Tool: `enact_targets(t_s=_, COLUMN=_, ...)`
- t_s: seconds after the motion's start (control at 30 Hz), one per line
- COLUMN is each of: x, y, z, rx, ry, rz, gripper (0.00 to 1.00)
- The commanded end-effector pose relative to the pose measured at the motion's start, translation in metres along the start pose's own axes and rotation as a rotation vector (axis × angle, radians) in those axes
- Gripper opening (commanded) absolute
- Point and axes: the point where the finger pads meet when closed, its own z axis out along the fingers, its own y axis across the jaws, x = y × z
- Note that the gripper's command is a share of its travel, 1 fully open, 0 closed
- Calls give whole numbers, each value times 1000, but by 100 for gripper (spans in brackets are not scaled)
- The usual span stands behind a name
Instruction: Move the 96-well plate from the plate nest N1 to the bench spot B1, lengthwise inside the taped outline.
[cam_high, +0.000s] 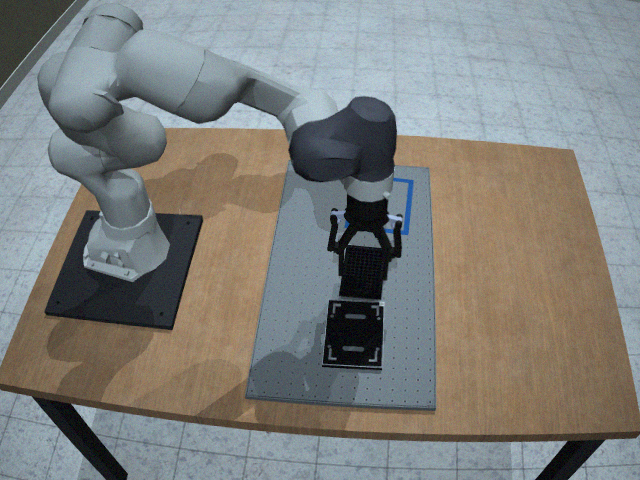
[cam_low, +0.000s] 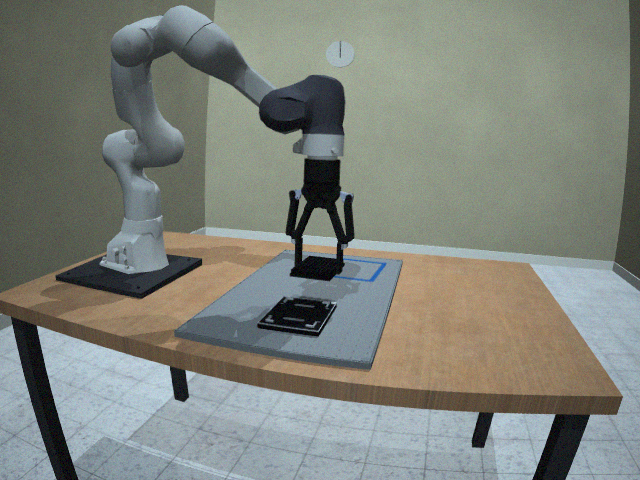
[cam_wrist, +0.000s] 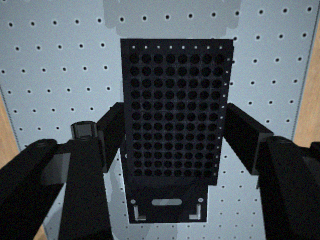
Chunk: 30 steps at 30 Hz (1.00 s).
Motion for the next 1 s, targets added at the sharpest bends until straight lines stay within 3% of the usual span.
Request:
enact_targets(t_s=0.0, x=11, y=2, z=-1, rx=-4, ry=0, rz=34, gripper=60)
enact_targets(t_s=0.97, x=97, y=7, z=2, rx=-4, ry=0, rz=34, gripper=60)
